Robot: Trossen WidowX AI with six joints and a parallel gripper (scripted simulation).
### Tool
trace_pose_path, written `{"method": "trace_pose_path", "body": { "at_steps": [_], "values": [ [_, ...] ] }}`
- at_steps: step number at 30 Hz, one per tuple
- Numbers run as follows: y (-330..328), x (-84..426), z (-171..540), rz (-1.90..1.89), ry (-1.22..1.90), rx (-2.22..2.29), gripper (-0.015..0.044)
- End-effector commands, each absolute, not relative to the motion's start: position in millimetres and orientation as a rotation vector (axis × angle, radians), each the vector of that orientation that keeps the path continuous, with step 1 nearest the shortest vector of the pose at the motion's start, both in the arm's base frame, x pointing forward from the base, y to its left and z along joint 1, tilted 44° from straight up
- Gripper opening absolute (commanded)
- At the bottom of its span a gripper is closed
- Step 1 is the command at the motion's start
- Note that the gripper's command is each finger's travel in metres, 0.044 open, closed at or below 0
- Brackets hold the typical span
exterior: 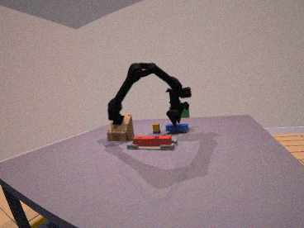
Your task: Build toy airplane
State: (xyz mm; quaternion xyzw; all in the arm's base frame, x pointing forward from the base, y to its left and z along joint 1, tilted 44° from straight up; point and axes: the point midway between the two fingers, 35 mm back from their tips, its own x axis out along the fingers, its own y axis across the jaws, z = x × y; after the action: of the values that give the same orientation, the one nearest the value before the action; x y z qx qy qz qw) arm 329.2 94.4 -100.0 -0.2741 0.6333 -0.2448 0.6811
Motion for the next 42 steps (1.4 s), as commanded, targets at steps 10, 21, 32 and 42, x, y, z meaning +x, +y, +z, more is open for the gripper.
{"method": "trace_pose_path", "body": {
  "at_steps": [10, 21, 32, 42],
  "values": [
    [77, 330, -116, -0.553, 1.425, -0.624, 0.0440],
    [76, 330, -116, -0.553, 1.425, -0.624, 0.0204],
    [78, 330, -116, -0.549, 1.421, -0.622, 0.0072],
    [100, 335, -104, -0.512, 1.389, -0.599, 0.0000]
  ]
}}
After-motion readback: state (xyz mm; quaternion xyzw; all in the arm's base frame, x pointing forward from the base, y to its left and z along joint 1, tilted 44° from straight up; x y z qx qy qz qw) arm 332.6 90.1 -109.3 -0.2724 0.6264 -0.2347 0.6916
